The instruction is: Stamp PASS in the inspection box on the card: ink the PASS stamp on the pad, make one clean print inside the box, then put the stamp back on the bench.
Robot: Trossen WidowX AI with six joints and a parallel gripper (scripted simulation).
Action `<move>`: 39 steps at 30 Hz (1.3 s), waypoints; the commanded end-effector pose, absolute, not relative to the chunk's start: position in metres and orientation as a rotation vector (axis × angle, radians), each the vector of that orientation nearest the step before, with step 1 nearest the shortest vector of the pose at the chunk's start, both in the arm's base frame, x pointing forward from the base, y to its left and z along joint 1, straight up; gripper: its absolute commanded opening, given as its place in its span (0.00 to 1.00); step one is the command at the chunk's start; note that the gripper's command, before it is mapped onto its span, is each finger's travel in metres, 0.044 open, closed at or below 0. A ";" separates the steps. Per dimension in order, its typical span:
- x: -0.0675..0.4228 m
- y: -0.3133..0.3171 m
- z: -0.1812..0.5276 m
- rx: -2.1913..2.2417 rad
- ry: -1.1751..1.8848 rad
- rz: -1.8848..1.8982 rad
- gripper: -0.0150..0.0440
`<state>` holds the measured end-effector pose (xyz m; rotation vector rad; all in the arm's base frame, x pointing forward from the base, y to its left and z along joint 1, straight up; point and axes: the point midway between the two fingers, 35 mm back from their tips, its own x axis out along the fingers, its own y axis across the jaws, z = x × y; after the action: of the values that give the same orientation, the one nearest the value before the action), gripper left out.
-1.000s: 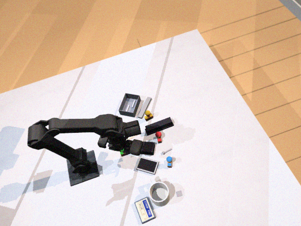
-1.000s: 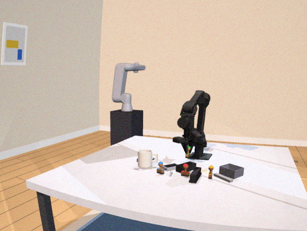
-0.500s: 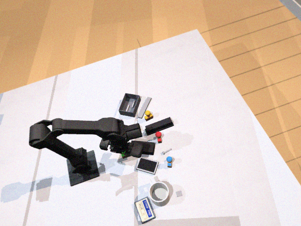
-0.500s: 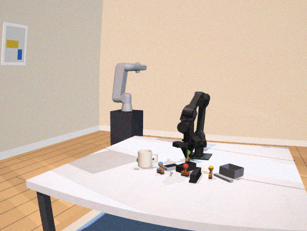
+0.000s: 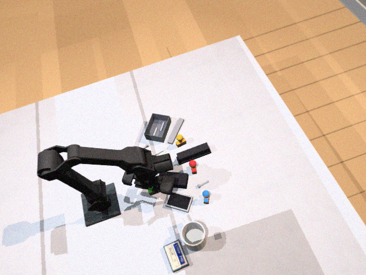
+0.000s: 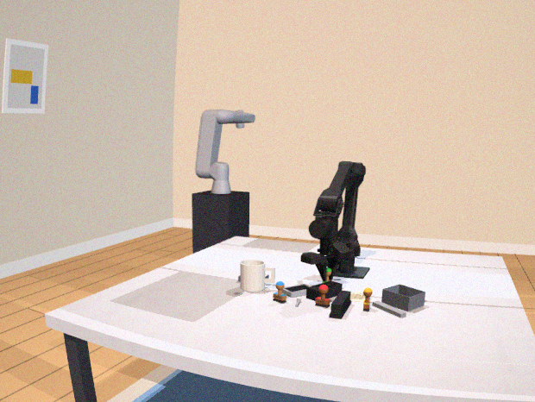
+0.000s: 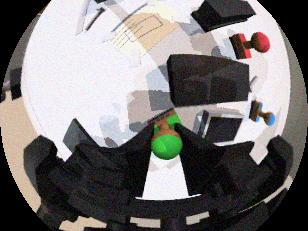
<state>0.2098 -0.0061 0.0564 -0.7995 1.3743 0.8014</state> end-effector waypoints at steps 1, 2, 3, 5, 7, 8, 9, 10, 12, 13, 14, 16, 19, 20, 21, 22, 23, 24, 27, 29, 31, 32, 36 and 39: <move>0.210 -0.006 0.057 -0.800 1.373 0.801 0.34; 0.210 -0.006 0.057 -0.800 1.373 0.801 0.39; 0.210 -0.006 0.057 -0.800 1.373 0.801 0.43; 0.210 -0.006 0.057 -0.800 1.373 0.801 0.52; 0.210 -0.006 0.057 -0.800 1.373 0.801 0.61; 0.210 -0.006 0.057 -0.800 1.373 0.801 0.65; 0.210 -0.006 0.057 -0.800 1.373 0.801 0.70; 0.210 -0.006 0.057 -0.800 1.373 0.801 0.70; 0.210 -0.006 0.059 -0.800 1.373 0.801 0.70; 0.212 -0.006 0.065 -0.800 1.373 0.801 0.70; 0.213 -0.006 0.075 -0.800 1.373 0.802 0.70; 0.216 -0.006 0.102 -0.800 1.374 0.804 0.70; 0.213 -0.006 0.141 -0.800 1.374 0.808 0.70; 0.211 -0.006 0.155 -0.800 1.375 0.809 0.70; 0.208 -0.006 0.165 -0.800 1.375 0.810 0.70; 0.207 -0.006 0.172 -0.800 1.375 0.810 0.70; 0.206 -0.006 0.174 -0.800 1.375 0.811 0.70; 0.206 -0.006 0.174 -0.800 1.375 0.811 0.70; 0.206 -0.006 0.174 -0.800 1.375 0.811 0.70; 0.206 -0.006 0.174 -0.800 1.375 0.811 0.70; 0.206 -0.006 0.174 -0.800 1.375 0.811 0.70; 0.206 -0.006 0.174 -0.800 1.375 0.811 0.70; 0.206 -0.006 0.174 -0.800 1.375 0.811 0.70; 0.206 -0.006 0.174 -0.800 1.375 0.811 0.70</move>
<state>0.2064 -0.0062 0.1736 -0.7977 1.3769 0.8031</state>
